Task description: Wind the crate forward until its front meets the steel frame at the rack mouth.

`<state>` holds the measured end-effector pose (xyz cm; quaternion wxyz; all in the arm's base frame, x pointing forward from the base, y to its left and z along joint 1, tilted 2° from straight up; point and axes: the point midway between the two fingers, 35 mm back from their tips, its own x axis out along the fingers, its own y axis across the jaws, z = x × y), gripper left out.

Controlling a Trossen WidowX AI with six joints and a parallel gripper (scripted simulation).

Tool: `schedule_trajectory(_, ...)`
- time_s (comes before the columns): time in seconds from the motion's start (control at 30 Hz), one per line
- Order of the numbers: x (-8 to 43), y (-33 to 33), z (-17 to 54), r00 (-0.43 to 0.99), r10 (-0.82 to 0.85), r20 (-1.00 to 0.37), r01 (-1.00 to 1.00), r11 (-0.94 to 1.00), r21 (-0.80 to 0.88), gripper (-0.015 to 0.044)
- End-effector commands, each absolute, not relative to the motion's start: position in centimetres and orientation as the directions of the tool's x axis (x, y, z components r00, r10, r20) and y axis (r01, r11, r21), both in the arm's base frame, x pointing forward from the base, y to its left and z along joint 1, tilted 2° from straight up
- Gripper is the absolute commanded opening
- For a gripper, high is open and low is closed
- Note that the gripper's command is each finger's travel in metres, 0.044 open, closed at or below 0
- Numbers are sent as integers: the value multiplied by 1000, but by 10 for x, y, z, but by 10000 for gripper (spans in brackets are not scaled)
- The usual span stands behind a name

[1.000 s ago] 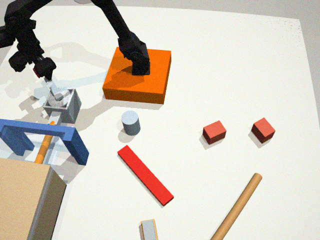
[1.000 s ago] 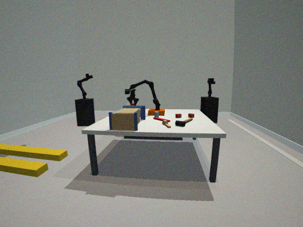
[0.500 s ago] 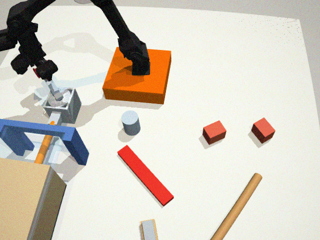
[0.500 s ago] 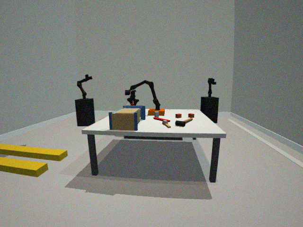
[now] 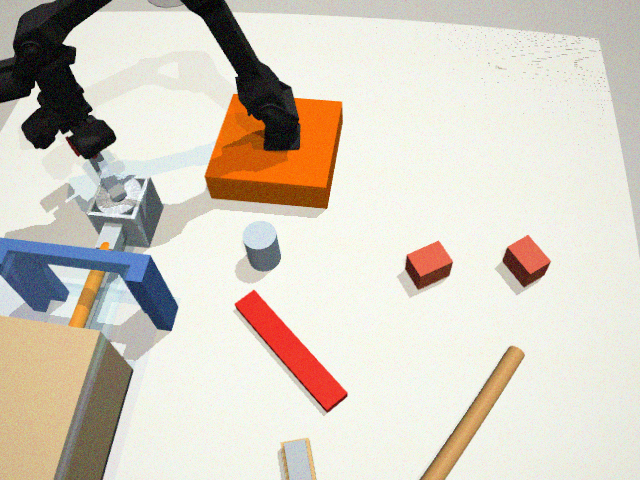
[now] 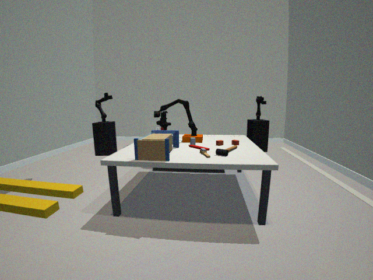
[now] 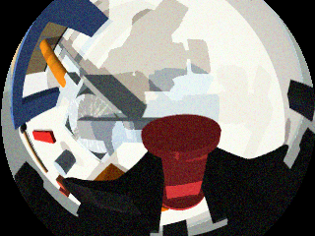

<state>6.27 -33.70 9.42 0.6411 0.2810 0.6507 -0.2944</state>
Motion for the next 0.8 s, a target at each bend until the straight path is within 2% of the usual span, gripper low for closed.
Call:
schedule_trajectory(0.0,63,-337,95,-20,-12,-1000,743,669,-23,0)
schedule_trajectory(0.77,70,-346,91,-18,-14,-1000,740,672,-23,0)
